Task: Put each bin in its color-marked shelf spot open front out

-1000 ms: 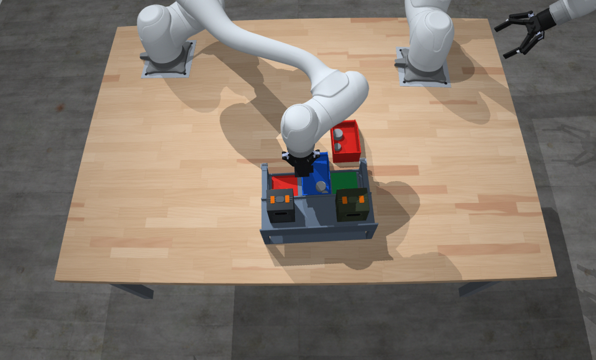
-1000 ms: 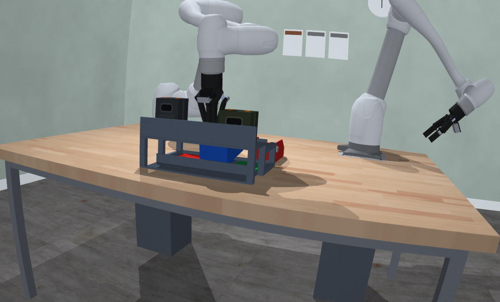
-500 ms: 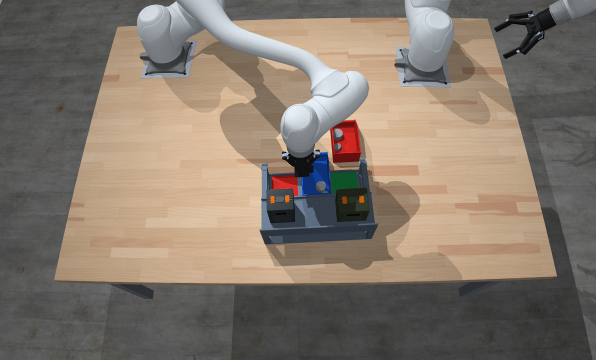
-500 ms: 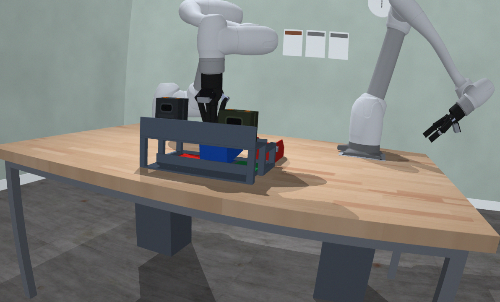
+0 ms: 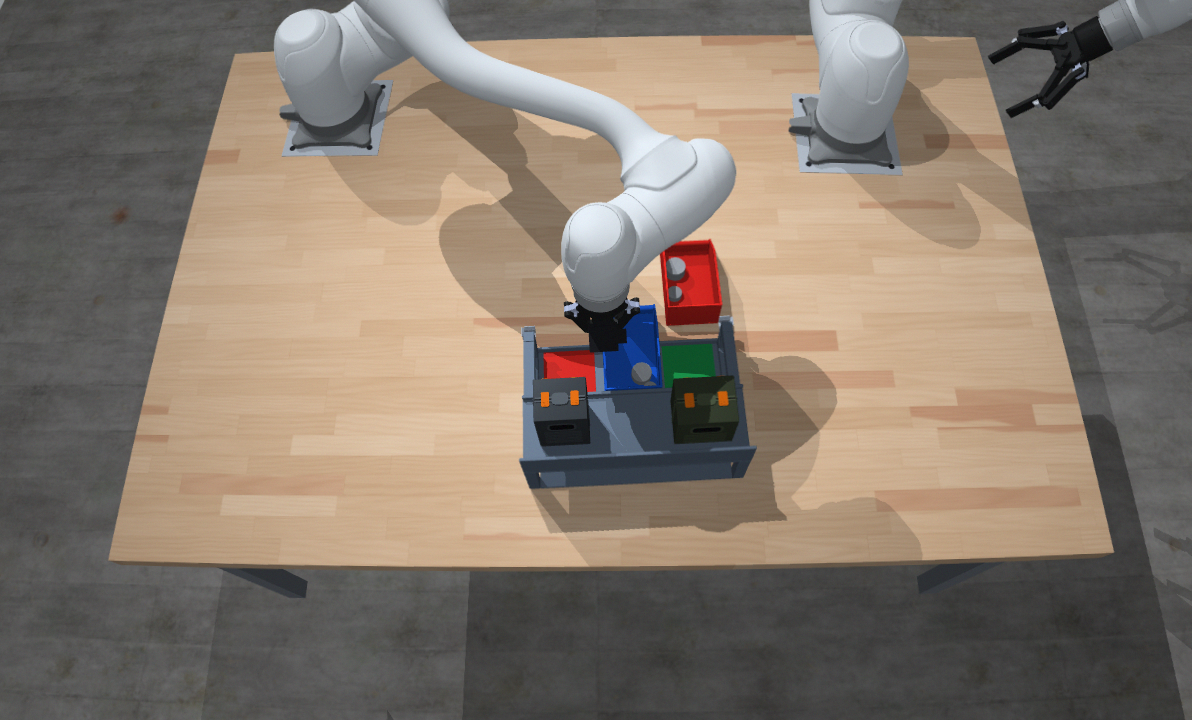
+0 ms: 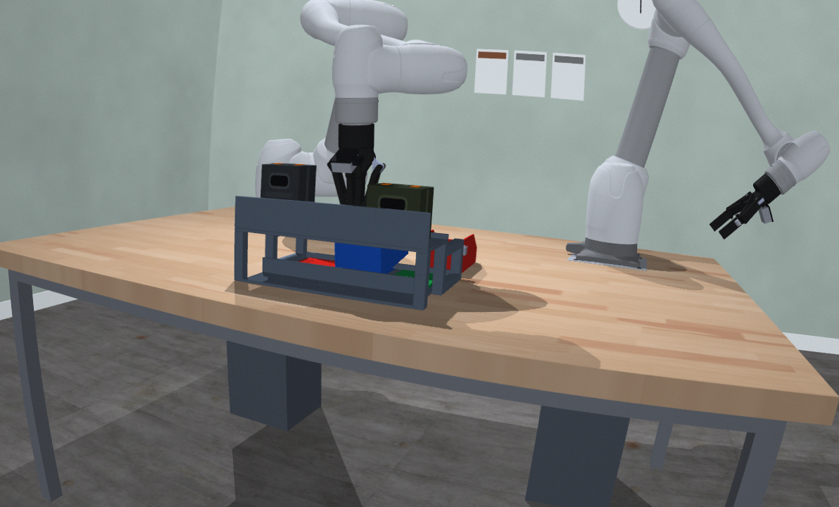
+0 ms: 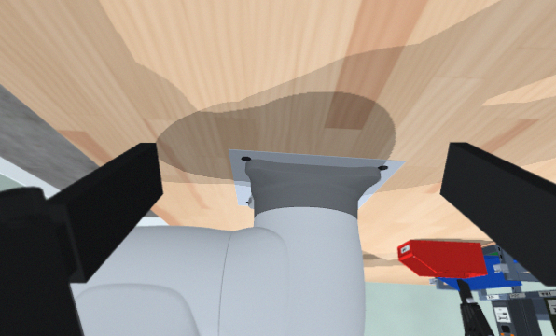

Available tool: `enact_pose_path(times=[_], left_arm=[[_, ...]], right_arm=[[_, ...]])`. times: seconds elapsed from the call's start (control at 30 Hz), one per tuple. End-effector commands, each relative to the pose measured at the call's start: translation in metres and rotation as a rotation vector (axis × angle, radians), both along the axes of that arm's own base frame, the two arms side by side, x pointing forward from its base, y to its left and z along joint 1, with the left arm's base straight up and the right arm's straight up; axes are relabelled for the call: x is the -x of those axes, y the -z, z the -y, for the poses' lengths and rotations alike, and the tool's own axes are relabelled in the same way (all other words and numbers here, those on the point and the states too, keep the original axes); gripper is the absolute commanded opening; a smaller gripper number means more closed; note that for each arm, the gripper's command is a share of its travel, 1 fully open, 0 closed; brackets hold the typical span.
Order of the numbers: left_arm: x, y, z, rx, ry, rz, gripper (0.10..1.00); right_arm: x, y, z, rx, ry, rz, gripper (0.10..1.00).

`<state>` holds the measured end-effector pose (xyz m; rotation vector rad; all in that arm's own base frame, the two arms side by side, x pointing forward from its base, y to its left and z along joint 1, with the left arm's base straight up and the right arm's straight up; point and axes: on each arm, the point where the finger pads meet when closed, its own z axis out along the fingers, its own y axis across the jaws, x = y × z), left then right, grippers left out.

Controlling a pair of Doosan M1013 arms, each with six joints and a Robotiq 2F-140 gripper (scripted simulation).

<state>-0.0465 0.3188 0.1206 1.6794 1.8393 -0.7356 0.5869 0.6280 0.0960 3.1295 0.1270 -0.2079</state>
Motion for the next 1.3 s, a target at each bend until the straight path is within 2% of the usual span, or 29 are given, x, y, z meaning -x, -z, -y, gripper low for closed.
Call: enact_pose_path(times=[0.0, 0.77, 0.8, 1.27], left_arm=[[0.0001, -0.0003, -0.0003, -0.001, 0.0, 0.0, 1.0], [0.0001, -0.0003, -0.0003, -0.001, 0.0, 0.0, 1.0], [0.0001, -0.0003, -0.0003, -0.001, 0.0, 0.0, 1.0], [0.0001, -0.0003, -0.0003, -0.001, 0.0, 0.0, 1.0]], right_arm=[[0.0, -0.0009, -0.0003, -0.002, 0.0, 0.005, 0.099], [0.0005, 0.0, -0.0003, -0.003, 0.0, 0.014, 0.099], [0.0005, 0.0, -0.0003, -0.003, 0.0, 0.014, 0.154], [0.0005, 0.0, -0.0003, -0.003, 0.0, 0.014, 0.154]])
